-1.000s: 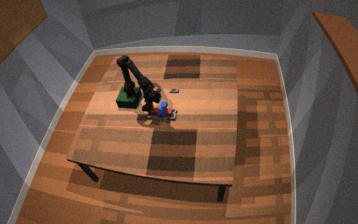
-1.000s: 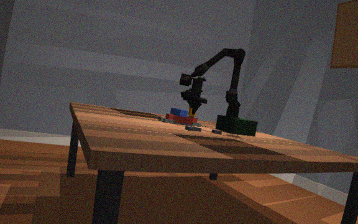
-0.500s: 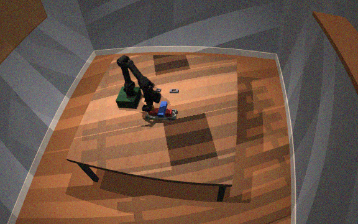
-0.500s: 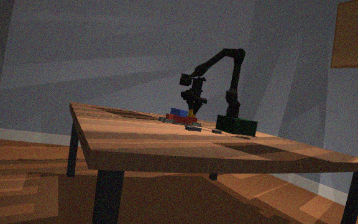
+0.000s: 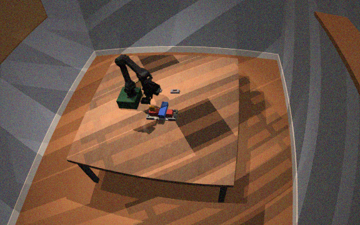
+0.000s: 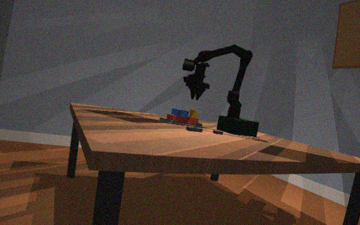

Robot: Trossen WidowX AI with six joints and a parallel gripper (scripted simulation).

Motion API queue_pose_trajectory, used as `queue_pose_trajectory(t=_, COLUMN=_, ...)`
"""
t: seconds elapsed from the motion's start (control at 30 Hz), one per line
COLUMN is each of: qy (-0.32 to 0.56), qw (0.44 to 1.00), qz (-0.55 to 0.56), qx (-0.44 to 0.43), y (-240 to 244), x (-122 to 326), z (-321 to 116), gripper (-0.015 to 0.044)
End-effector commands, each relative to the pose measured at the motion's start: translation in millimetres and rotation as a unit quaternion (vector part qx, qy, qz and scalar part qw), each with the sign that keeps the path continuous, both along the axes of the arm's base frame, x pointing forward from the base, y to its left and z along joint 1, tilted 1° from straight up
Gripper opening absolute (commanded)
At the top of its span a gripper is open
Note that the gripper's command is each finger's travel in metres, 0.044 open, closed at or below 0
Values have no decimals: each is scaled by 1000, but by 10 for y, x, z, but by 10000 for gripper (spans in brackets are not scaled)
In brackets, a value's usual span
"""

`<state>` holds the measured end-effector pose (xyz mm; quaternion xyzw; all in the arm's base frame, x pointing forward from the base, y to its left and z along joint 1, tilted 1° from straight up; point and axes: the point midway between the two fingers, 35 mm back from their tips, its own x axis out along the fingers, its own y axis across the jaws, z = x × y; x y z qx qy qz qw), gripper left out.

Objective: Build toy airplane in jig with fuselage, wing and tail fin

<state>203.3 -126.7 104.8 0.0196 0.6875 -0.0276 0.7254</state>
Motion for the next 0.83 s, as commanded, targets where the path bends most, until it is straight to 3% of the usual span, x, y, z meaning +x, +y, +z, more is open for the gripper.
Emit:
queue_pose_trajectory(t=0.0, qy=9, qw=1000, qz=3, qx=7, y=7, x=-14, z=55, gripper=260)
queue_pose_trajectory(t=0.8, qy=9, qw=1000, qz=3, qx=7, y=-17, x=-1, z=56, gripper=260)
